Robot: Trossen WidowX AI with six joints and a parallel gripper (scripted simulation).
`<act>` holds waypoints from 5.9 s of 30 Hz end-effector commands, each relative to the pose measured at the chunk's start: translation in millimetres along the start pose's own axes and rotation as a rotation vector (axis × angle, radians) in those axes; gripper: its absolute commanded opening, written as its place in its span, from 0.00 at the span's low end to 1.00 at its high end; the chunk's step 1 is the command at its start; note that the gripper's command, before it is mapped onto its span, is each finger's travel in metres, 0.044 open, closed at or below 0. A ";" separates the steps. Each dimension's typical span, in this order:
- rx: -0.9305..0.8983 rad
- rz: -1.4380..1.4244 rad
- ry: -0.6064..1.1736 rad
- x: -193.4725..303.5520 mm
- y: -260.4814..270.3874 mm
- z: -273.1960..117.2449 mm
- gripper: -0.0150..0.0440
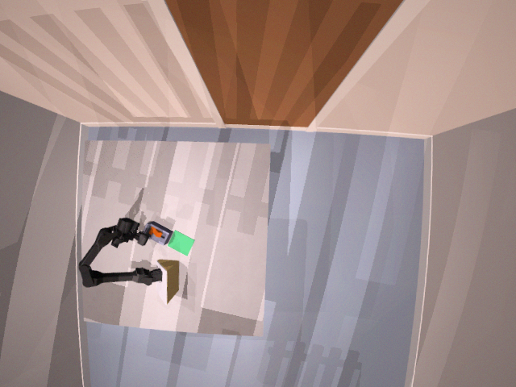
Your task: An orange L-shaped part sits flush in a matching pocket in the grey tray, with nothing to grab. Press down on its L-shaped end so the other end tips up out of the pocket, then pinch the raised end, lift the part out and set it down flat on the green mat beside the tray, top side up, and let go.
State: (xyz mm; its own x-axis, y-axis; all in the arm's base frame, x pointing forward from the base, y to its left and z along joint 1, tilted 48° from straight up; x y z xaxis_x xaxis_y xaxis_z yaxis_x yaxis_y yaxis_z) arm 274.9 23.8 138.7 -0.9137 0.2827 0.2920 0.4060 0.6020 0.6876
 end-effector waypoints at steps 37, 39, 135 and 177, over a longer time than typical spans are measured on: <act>0.008 -0.860 0.007 -8.2 -41.1 -2.0 0.73; 0.008 -1.029 0.010 -9.0 -49.0 -2.3 0.73; 0.002 -1.583 0.015 -10.1 -74.5 62.7 0.25; -0.001 -1.579 0.018 -10.1 -74.4 -3.3 0.25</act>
State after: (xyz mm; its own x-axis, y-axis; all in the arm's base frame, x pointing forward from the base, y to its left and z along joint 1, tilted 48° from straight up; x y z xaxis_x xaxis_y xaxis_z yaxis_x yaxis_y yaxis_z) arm 253.3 -22.3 83.8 -0.4044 -0.6061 -0.6849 -0.9146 0.2724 0.2990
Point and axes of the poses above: the point midway between the two fingers, 35 mm back from their tips, its own z axis out along the fingers, its own y axis across the jaws, x = y × z, the point moved 1 cm from there along -z, back along the fingers
